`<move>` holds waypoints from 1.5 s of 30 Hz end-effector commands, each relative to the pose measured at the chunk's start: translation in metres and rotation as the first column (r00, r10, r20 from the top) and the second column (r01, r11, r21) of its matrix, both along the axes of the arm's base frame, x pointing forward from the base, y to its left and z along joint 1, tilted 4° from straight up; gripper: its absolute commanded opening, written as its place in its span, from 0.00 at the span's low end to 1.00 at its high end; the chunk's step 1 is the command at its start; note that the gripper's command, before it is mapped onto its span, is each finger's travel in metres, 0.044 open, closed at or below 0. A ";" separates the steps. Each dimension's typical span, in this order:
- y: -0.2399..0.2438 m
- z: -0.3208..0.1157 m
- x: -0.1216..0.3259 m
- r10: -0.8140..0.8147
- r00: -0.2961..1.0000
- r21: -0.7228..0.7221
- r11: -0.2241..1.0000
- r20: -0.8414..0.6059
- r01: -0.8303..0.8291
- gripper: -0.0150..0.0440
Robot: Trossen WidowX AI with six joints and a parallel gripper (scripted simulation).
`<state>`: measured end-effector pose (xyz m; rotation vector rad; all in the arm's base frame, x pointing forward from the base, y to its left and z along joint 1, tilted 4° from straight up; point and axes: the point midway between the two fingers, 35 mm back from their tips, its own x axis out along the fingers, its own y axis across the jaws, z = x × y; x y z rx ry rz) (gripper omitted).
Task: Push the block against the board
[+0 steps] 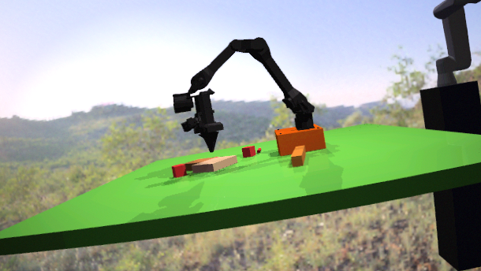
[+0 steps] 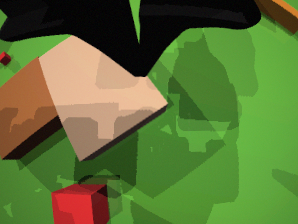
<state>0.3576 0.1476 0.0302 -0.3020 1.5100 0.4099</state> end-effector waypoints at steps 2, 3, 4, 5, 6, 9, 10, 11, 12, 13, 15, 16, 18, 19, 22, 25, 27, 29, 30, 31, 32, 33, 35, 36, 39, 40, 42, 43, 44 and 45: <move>0.005 0.002 0.013 0.144 0.989 0.000 0.990 0.014 -0.144 0.25; 0.006 0.002 0.016 0.177 0.984 -0.001 0.984 0.016 -0.177 0.25; 0.007 0.002 0.018 0.210 0.977 -0.003 0.978 0.019 -0.210 0.25; 0.008 0.002 0.021 0.243 0.970 -0.004 0.970 0.021 -0.243 0.25; 0.009 0.002 0.023 0.276 0.961 -0.005 0.961 0.023 -0.276 0.25; 0.012 0.002 0.031 0.371 0.928 -0.010 0.929 0.029 -0.371 0.25; 0.013 0.002 0.034 0.402 0.915 -0.011 0.916 0.031 -0.402 0.25; 0.014 0.002 0.036 0.433 0.901 -0.013 0.902 0.033 -0.432 0.25; 0.015 0.002 0.038 0.463 0.886 -0.015 0.887 0.034 -0.462 0.25; 0.016 0.002 0.041 0.492 0.870 -0.017 0.870 0.036 -0.492 0.25; 0.018 0.001 0.046 0.550 0.834 -0.020 0.835 0.039 -0.549 0.25; 0.018 0.001 0.048 0.577 0.815 -0.022 0.816 0.041 -0.577 0.25; 0.020 0.000 0.053 0.631 0.775 -0.026 0.776 0.044 -0.630 0.25; 0.021 0.000 0.055 0.657 0.753 -0.028 0.754 0.045 -0.656 0.25; 0.023 -0.001 0.061 0.725 0.687 -0.034 0.689 0.048 -0.724 0.25; 0.024 -0.001 0.063 0.739 0.671 -0.036 0.673 0.049 -0.739 0.25; 0.024 -0.004 0.063 0.739 0.671 -0.036 0.673 0.049 -0.739 0.25; 0.026 -0.029 0.064 0.739 0.671 -0.036 0.673 0.049 -0.739 0.25; 0.027 -0.044 0.064 0.739 0.671 -0.036 0.673 0.049 -0.739 0.25; 0.028 -0.053 0.064 0.739 0.671 -0.036 0.673 0.049 -0.739 0.25; 0.028 -0.056 0.064 0.739 0.671 -0.035 0.673 0.049 -0.739 0.25; 0.028 -0.056 0.064 0.739 0.671 -0.035 0.673 0.049 -0.739 0.25; 0.028 -0.056 0.064 0.739 0.671 -0.035 0.673 0.049 -0.739 0.25; 0.028 -0.056 0.064 0.739 0.671 -0.036 0.673 0.049 -0.739 0.25; 0.026 -0.056 0.063 0.739 0.671 -0.036 0.673 0.049 -0.739 0.25; 0.025 -0.056 0.063 0.739 0.671 -0.036 0.673 0.048 -0.739 0.25; 0.022 -0.056 0.062 0.740 0.671 -0.036 0.673 0.048 -0.739 0.25; 0.021 -0.056 0.062 0.740 0.671 -0.036 0.673 0.048 -0.739 0.25; 0.020 -0.057 0.062 0.740 0.671 -0.036 0.673 0.048 -0.739 0.25; 0.019 -0.057 0.061 0.740 0.671 -0.036 0.673 0.048 -0.739 0.25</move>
